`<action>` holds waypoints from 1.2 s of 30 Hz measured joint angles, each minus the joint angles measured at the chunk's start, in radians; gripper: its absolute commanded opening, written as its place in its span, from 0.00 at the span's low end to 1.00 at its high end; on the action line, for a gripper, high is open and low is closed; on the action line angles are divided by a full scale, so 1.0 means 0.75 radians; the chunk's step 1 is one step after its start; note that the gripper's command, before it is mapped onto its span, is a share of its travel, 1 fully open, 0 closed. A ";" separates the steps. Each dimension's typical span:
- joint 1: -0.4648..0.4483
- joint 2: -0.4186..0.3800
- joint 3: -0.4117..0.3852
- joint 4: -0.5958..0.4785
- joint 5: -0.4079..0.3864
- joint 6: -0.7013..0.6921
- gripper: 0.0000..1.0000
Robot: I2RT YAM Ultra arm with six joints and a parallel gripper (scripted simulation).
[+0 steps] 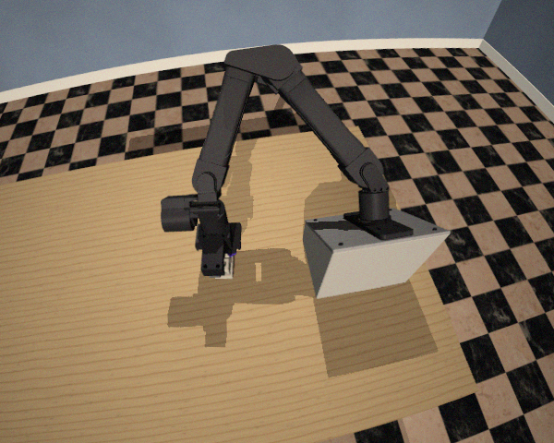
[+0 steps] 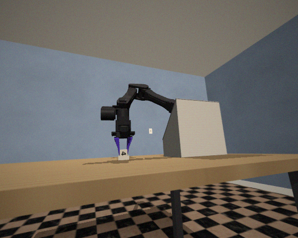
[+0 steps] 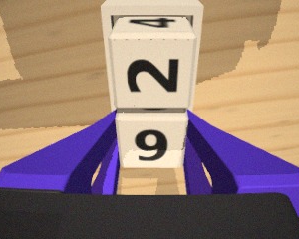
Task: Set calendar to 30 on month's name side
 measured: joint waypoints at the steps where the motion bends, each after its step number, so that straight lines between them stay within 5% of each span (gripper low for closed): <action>1: 0.000 0.000 0.000 0.000 0.000 0.000 0.27; 16: 0.000 0.000 0.000 0.000 0.000 0.000 0.27; 36: 0.000 0.000 0.000 0.000 0.000 0.000 0.47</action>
